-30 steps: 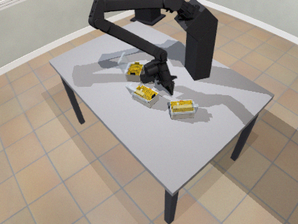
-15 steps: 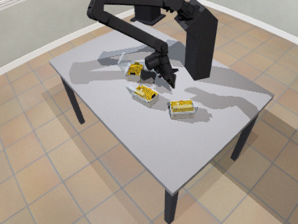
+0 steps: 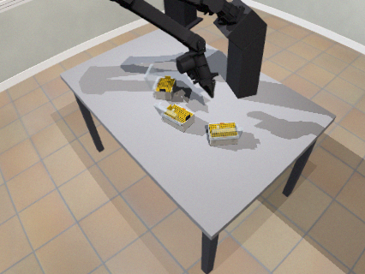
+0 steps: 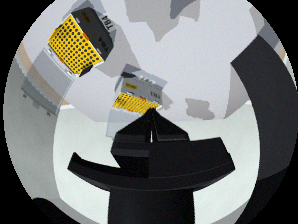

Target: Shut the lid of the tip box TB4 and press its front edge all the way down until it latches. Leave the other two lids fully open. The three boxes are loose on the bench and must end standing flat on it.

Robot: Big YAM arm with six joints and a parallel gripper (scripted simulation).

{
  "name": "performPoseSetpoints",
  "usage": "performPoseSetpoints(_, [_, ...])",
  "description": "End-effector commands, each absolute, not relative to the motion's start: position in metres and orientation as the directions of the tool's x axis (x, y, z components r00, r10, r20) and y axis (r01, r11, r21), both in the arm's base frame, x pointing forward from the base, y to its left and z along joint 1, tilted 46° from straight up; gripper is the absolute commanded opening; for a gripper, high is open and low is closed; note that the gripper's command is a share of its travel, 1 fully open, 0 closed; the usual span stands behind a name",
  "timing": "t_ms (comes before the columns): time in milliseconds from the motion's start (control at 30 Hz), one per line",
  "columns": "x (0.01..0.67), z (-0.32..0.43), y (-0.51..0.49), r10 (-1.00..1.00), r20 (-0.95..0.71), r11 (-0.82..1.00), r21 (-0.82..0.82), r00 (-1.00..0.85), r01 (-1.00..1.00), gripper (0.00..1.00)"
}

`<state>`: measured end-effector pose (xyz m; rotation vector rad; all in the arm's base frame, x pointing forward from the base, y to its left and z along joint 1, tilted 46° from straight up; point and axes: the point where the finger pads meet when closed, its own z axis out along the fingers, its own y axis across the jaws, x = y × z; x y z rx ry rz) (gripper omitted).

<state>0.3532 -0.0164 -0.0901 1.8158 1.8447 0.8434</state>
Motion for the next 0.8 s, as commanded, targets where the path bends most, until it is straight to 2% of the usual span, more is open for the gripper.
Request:
performPoseSetpoints(0, [0.325, -0.076, -0.001, 0.988, 0.142, -0.05, 0.653, -0.057, 0.756, 0.0])
performPoseSetpoints(767, [0.32, -0.058, 0.003, 0.989, 0.134, -0.047, 0.668, -0.057, 0.743, 0.0])
